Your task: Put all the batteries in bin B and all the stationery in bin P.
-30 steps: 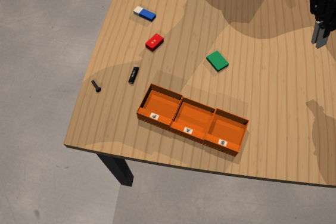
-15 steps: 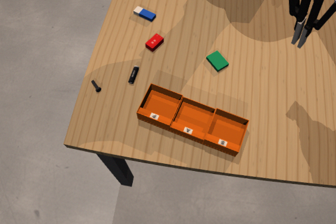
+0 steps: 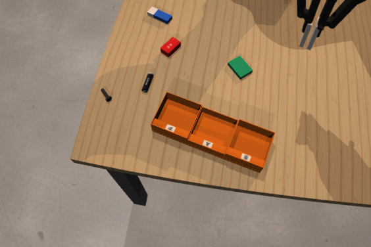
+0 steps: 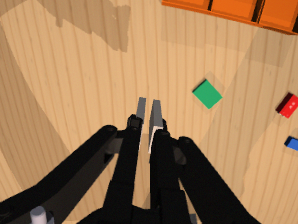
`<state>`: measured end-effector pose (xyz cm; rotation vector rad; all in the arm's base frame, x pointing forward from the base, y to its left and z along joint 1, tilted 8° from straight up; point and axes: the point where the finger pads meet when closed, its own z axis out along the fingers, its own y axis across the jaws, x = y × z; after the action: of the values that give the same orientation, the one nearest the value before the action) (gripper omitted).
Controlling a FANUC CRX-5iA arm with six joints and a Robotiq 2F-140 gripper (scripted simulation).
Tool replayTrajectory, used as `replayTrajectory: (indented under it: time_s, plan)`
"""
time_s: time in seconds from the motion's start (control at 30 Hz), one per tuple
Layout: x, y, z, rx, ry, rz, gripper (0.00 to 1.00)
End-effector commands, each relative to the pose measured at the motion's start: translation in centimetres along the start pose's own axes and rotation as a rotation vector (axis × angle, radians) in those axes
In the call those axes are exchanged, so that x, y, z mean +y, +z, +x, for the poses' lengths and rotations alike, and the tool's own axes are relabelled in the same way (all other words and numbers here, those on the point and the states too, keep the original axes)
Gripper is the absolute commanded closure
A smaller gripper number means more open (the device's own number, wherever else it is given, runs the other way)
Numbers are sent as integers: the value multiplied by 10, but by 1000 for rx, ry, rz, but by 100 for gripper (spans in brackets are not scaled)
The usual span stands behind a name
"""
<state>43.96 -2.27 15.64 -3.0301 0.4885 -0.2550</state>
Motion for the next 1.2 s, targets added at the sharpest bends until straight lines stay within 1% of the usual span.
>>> replayTrajectory:
  time_s: [0.0, 0.03, 0.1, 0.5, 0.53, 0.6, 0.7, 0.93, 1.1, 1.17]
  plan:
    - [13, -2, 5, -15, -129, -18, 85]
    - [13, -2, 5, -15, -129, -18, 85]
    - [23, -3, 8, -23, -220, -40, 85]
    - [23, -3, 8, -23, -220, -40, 85]
    - [29, 0, 13, -22, -170, -40, 85]
    - [29, 0, 13, -22, -170, -40, 85]
    - [45, 11, 28, -19, -20, -42, 85]
    - [85, 35, 64, -15, 175, -44, 85]
    - [113, 53, 89, -15, 185, -44, 85]
    - [113, 53, 89, -15, 185, -44, 85]
